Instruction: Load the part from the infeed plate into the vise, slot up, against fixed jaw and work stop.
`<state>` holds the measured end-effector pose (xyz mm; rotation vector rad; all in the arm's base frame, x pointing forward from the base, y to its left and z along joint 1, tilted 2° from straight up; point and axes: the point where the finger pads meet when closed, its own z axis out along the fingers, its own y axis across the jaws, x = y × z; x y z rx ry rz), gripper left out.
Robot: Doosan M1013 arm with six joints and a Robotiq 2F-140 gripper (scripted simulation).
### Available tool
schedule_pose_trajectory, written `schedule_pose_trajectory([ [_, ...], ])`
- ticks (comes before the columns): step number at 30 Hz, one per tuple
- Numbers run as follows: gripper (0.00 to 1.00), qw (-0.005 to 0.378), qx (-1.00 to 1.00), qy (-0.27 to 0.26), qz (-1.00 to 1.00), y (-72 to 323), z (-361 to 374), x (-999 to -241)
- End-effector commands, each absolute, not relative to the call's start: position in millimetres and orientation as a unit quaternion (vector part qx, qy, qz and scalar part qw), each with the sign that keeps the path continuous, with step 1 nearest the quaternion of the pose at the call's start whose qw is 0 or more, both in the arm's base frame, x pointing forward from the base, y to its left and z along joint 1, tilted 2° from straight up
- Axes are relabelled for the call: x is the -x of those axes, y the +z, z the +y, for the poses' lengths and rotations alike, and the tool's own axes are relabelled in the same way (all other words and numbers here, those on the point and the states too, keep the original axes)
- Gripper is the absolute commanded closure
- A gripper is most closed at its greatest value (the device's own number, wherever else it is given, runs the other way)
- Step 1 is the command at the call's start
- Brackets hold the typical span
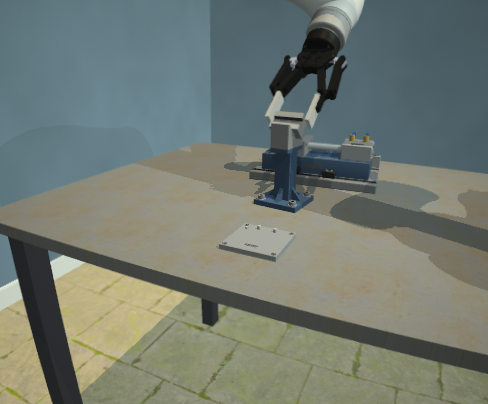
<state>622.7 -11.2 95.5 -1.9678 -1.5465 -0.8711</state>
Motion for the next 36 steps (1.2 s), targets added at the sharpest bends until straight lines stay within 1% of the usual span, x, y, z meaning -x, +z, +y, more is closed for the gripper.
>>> schedule_pose_trajectory([
  [1,0.49,0.243,0.719,-0.319,-0.567,93.5,-9.6,-622.1],
  [36,0.49,0.240,0.721,-0.315,-0.569,89.7,-9.1,-621.9],
])
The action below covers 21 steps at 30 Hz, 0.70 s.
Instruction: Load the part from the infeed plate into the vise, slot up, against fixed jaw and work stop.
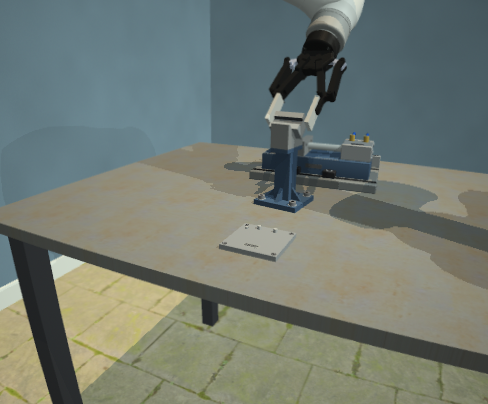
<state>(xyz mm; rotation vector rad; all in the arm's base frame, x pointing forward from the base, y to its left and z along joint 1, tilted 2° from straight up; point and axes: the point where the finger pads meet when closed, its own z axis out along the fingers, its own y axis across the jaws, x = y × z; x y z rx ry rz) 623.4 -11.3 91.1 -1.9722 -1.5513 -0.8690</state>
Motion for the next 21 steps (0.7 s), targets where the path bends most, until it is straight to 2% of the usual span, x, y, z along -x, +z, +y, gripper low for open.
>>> schedule_pose_trajectory([
  [1,0.49,0.239,0.722,-0.314,-0.569,89.7,-9.1,-621.9],
  [21,0.49,0.219,0.732,-0.287,-0.577,91.0,-7.8,-622.2],
])
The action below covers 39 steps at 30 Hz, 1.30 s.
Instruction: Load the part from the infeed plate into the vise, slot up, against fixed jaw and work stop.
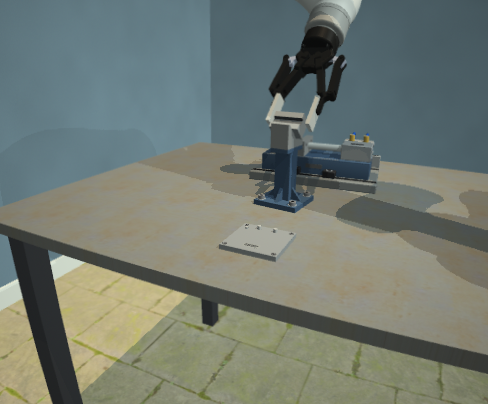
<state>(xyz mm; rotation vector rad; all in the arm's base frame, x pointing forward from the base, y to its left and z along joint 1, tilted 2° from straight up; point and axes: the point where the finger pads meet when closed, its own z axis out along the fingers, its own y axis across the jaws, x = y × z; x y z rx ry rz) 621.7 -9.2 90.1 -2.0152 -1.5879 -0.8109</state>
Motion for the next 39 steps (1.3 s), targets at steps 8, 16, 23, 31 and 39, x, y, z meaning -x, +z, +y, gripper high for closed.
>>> schedule_pose_trajectory([
  [8,0.49,0.205,0.739,-0.270,-0.582,91.8,-6.9,-622.4],
  [16,0.49,0.193,0.745,-0.255,-0.586,92.4,-6.1,-622.6],
  [23,0.49,0.177,0.751,-0.235,-0.591,93.2,-5.0,-622.8],
  [31,0.49,0.163,0.756,-0.217,-0.595,93.9,-4.0,-623.1],
  [39,0.49,0.142,0.763,-0.191,-0.600,94.9,-2.6,-623.5],
])
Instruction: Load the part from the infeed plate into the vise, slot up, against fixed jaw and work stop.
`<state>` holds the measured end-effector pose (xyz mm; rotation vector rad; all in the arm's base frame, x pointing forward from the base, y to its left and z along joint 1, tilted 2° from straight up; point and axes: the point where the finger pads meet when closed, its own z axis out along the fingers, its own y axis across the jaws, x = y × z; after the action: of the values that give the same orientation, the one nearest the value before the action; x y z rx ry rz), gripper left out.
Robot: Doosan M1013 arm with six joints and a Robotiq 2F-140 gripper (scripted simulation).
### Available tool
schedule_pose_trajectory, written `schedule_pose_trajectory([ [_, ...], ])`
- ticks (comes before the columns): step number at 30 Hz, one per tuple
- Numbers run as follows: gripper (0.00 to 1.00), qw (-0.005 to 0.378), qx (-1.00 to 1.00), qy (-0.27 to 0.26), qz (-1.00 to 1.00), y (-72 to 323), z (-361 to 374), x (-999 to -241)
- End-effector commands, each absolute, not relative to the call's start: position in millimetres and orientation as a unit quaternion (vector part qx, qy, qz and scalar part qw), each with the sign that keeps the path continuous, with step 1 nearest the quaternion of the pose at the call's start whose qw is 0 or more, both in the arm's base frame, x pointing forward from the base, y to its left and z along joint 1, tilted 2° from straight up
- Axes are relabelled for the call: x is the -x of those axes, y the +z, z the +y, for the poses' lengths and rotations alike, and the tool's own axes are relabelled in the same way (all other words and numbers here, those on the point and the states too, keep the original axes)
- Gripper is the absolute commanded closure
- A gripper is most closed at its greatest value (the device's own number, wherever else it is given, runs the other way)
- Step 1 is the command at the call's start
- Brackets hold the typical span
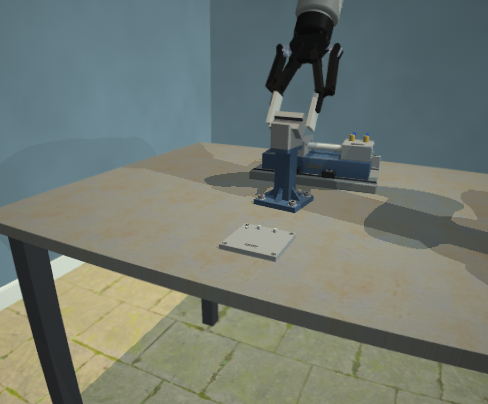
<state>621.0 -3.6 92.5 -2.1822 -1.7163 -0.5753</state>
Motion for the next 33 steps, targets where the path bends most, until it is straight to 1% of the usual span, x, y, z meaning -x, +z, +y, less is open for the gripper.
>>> schedule_pose_trajectory([
  [1,0.49,0.140,0.764,-0.188,-0.601,94.9,-2.3,-623.5],
  [7,0.49,0.129,0.767,-0.174,-0.603,95.3,-1.6,-623.7],
  [22,0.49,0.088,0.778,-0.121,-0.611,96.5,1.6,-624.4],
  [24,0.49,0.088,0.778,-0.121,-0.611,96.5,1.6,-624.4],
  [33,0.49,0.062,0.782,-0.088,-0.614,97.1,3.7,-624.9],
])
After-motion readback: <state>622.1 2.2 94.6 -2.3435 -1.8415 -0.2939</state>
